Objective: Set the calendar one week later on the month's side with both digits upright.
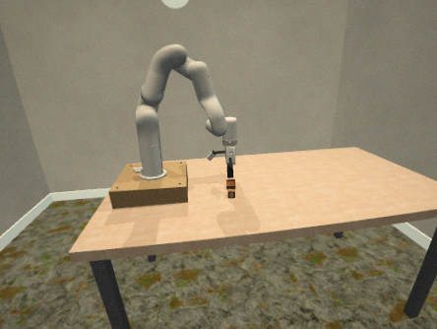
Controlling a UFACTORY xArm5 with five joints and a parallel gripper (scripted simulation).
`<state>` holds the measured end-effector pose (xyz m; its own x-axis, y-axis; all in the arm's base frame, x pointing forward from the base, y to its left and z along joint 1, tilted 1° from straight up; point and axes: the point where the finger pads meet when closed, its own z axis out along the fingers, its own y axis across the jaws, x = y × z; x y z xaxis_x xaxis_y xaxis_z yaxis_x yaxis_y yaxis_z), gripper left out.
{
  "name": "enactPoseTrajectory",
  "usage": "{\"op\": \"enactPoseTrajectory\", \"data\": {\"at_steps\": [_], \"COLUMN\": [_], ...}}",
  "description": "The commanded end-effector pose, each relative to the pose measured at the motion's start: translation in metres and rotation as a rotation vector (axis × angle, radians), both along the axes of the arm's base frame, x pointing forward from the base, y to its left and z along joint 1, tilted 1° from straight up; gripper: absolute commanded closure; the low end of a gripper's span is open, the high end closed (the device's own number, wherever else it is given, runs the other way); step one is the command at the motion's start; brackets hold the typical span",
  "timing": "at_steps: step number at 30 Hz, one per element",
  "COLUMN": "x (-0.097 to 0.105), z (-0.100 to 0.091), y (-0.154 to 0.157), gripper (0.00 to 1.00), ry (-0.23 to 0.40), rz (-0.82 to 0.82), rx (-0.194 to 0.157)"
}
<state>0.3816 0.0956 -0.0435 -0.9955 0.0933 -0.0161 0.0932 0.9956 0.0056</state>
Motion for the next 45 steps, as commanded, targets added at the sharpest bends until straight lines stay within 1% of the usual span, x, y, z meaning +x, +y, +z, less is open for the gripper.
{"op": "enactPoseTrajectory", "data": {"at_steps": [1, 18, 19, 45], "x": [0.0012, 0.0012, 0.0012, 0.0012], "z": [0.0008, 0.0008, 0.0008, 0.0008], "y": [0.0003, 0.0003, 0.0003, 0.0003], "gripper": [0.51, 0.51, 0.71, 0.71], "ry": [-0.003, -0.003, -0.003, -0.003], "rz": [0.000, 0.000, 0.000, 0.000], "rx": [0.001, 0.001, 0.001, 0.001]}}
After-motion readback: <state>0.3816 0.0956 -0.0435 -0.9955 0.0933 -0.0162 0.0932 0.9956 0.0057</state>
